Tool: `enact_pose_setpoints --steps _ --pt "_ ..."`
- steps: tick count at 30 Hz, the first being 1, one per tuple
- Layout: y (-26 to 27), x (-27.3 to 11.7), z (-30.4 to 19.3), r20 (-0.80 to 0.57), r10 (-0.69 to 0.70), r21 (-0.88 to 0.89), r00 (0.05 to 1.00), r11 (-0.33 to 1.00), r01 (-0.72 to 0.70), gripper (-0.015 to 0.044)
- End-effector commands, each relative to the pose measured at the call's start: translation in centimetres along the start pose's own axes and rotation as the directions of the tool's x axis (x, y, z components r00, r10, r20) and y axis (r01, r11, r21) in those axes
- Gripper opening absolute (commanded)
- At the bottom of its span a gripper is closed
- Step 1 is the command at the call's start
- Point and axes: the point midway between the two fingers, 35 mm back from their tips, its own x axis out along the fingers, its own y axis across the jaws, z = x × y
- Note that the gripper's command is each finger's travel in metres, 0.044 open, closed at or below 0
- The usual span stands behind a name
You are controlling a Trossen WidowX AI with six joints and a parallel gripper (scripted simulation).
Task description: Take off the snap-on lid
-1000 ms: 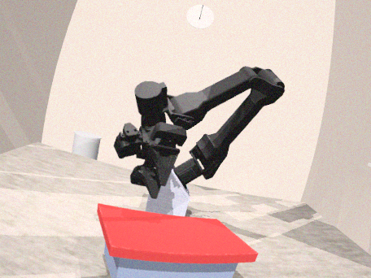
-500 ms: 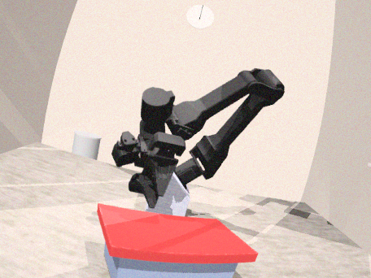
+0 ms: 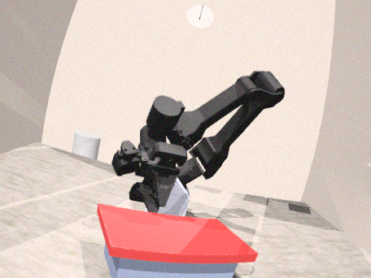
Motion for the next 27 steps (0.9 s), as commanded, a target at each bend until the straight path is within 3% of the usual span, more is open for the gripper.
enact_pose_setpoints --steps 1,11,27 --pt "-0.3 0.8 -0.1 0.0 0.0 0.015 1.0 1.0 0.0 0.0235" --pt "-0.1 2.1 -0.6 -0.009 0.015 0.02 1.0 1.0 -0.015 0.0235" --pt "-0.1 2.1 -0.6 -0.009 0.015 0.02 1.0 1.0 -0.015 0.0128"
